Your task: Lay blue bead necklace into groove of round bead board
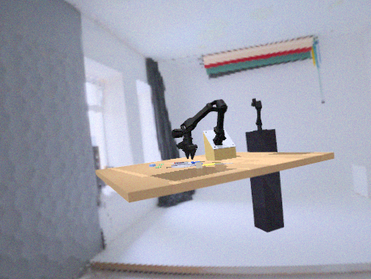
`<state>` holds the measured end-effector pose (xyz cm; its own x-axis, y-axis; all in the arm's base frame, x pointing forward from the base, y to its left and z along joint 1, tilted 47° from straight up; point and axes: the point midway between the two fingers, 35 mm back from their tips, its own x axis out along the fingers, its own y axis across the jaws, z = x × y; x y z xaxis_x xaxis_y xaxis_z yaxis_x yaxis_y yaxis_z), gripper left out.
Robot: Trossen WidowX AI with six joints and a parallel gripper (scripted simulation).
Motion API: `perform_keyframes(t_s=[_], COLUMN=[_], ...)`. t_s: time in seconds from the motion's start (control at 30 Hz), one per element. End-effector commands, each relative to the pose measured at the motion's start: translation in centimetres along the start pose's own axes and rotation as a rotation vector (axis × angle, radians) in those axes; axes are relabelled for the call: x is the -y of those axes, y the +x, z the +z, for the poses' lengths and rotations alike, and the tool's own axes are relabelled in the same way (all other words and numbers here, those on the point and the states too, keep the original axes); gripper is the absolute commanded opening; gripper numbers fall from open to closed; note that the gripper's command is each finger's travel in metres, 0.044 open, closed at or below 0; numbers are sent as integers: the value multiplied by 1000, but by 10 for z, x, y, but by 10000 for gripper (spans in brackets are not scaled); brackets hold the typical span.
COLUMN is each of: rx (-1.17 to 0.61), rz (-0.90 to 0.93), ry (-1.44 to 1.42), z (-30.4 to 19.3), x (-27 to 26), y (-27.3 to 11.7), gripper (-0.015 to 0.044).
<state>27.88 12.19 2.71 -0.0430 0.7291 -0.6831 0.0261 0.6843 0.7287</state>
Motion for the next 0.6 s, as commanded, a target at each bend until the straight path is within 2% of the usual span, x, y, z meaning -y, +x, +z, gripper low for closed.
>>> perform_keyframes(t_s=[0.0,0.07,0.23,0.5,0.57], rx=[-2,-2,-3,-3,0], rz=[2,2,3,3,0], ry=[-30,-73,-164,-167,-166], z=[-9,-22,-51,-53,-50], x=[-5,-12,-23,-23,-22], y=[-3,-7,-14,-1,-8], gripper=[361,310,310,310,310])
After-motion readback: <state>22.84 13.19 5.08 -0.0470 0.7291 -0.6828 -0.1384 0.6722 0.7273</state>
